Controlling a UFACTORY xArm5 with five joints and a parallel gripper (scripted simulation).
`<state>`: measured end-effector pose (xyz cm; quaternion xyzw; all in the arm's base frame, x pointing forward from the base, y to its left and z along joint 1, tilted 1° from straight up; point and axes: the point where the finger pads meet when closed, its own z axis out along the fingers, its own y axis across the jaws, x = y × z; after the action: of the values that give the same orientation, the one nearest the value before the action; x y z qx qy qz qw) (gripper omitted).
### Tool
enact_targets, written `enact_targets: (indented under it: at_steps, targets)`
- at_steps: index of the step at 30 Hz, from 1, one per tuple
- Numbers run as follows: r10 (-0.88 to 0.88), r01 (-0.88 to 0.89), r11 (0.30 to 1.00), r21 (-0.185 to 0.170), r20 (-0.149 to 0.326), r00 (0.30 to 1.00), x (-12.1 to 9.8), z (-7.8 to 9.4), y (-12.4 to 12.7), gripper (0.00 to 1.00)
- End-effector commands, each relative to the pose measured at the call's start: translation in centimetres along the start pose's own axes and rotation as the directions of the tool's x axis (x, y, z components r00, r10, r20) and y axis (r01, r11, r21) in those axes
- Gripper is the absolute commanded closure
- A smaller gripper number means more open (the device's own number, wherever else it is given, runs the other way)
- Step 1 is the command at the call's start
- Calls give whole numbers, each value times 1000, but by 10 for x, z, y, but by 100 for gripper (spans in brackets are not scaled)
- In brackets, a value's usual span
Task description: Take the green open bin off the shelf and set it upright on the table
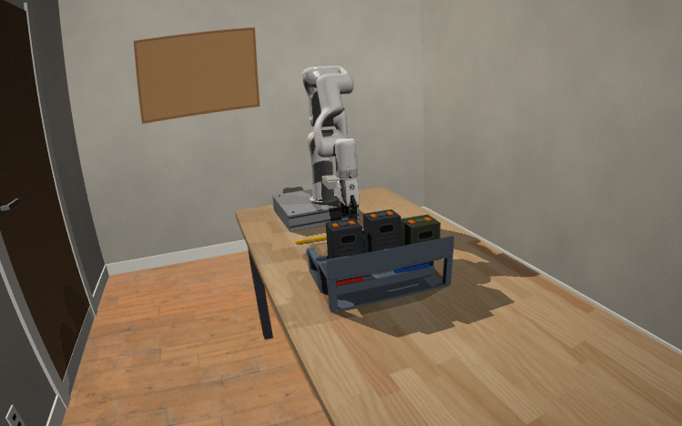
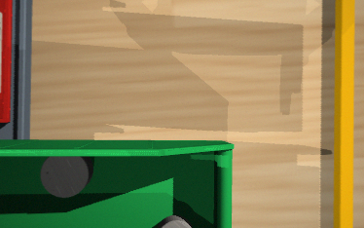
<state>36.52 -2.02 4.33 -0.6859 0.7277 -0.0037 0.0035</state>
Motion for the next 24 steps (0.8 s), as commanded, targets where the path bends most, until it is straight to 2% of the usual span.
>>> enact_targets:
  at_steps: [1, 16, 24]
  targets:
    - [0, 0, 1000, 3, 0, 1000, 0, -1, -1, 66]
    - [0, 0, 1000, 3, 0, 1000, 0, -1, -1, 66]
    - [0, 0, 1000, 3, 4, 1000, 0, -6, -18, 66]
